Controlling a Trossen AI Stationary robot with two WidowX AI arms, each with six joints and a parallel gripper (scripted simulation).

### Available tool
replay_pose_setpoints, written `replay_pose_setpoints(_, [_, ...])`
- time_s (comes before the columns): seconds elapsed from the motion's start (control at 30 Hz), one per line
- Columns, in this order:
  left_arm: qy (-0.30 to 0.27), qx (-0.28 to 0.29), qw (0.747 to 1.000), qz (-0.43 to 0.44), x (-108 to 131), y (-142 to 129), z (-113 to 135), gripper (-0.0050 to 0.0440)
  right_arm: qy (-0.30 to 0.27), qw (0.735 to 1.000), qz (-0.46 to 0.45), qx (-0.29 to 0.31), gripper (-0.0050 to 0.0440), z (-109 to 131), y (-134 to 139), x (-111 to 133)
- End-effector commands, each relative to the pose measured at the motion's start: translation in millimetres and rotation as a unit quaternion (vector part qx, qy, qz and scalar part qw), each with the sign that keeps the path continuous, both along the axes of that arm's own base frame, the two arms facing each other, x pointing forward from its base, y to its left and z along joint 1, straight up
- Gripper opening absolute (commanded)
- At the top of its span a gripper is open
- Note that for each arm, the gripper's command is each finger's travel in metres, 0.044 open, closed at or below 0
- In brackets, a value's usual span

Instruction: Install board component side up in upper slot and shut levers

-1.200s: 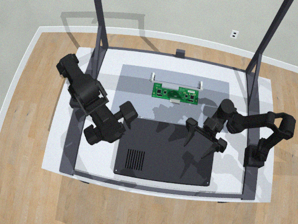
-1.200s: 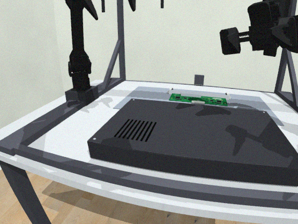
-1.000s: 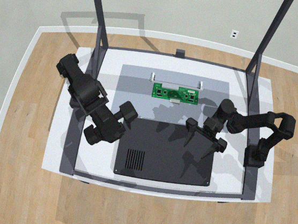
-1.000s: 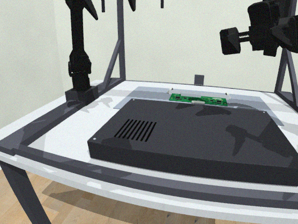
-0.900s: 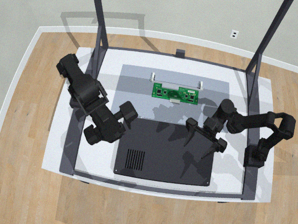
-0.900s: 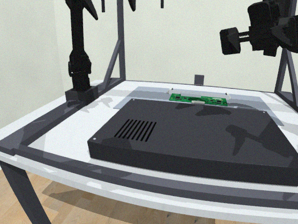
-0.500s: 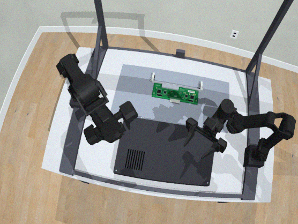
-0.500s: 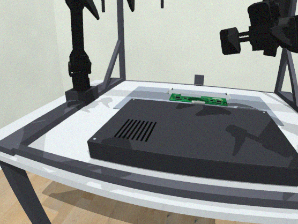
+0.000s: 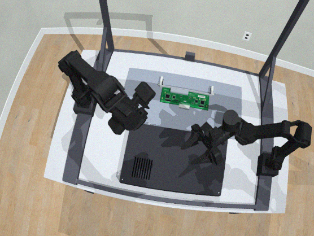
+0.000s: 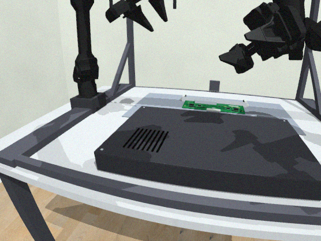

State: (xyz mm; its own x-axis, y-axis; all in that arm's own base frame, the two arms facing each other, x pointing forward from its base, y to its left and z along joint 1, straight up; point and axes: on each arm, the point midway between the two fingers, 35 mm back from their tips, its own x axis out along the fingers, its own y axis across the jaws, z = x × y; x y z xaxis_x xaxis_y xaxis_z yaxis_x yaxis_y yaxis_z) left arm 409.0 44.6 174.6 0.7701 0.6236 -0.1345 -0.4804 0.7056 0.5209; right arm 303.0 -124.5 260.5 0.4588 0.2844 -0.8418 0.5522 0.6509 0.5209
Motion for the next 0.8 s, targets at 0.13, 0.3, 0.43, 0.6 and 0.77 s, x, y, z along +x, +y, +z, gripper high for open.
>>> replay_pose_setpoints(0.13, [0.097,0.006,0.985,-0.145,25,-8,-3,0.04,-0.042,0.995,0.085,0.035,0.0222,-23,80,16])
replay_pose_setpoints(0.3, [0.164,0.0,0.957,-0.24,28,-17,-21,0.04,-0.018,0.99,0.136,0.016,0.0222,-62,122,24])
replay_pose_setpoints(0.43, [0.196,-0.011,0.934,-0.299,26,-24,-30,0.04,0.001,0.986,0.166,-0.009,0.0222,-91,146,31])
replay_pose_setpoints(0.6, [0.23,-0.034,0.892,-0.388,16,-35,-36,0.04,0.018,0.976,0.209,-0.063,0.0222,-130,180,43])
replay_pose_setpoints(0.77, [0.251,-0.076,0.835,-0.484,-2,-49,-42,0.04,0.011,0.959,0.248,-0.138,0.0222,-164,214,68])
